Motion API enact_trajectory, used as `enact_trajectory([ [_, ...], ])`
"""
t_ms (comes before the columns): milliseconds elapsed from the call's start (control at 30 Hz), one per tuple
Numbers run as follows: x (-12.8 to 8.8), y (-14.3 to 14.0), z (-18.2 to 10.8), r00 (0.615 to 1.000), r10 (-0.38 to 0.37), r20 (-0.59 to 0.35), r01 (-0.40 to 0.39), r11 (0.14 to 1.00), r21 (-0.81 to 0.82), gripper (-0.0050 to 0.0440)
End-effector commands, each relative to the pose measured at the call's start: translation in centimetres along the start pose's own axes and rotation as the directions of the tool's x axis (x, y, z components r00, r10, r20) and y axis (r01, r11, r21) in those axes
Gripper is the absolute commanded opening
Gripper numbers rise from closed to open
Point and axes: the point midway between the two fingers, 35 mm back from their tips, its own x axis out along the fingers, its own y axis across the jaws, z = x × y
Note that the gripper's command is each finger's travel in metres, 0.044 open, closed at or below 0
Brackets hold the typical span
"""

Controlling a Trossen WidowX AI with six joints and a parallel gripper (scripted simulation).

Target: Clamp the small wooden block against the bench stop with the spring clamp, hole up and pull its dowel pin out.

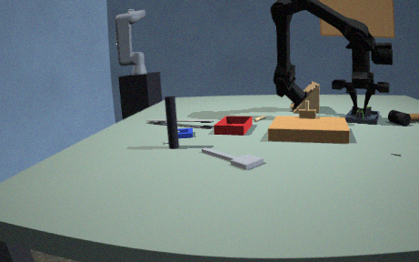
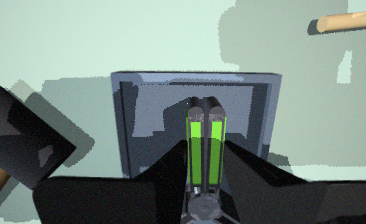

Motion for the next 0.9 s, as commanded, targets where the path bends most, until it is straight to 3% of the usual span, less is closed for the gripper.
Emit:
enact_trajectory([
  [0,-0.6,0.3,0.1,1.000,0.009,-0.002,-0.009,1.000,0.007,0.0000],
  [867,-2.3,0.5,0.2,1.000,0.009,-0.003,-0.009,1.000,0.006,0.0000],
])
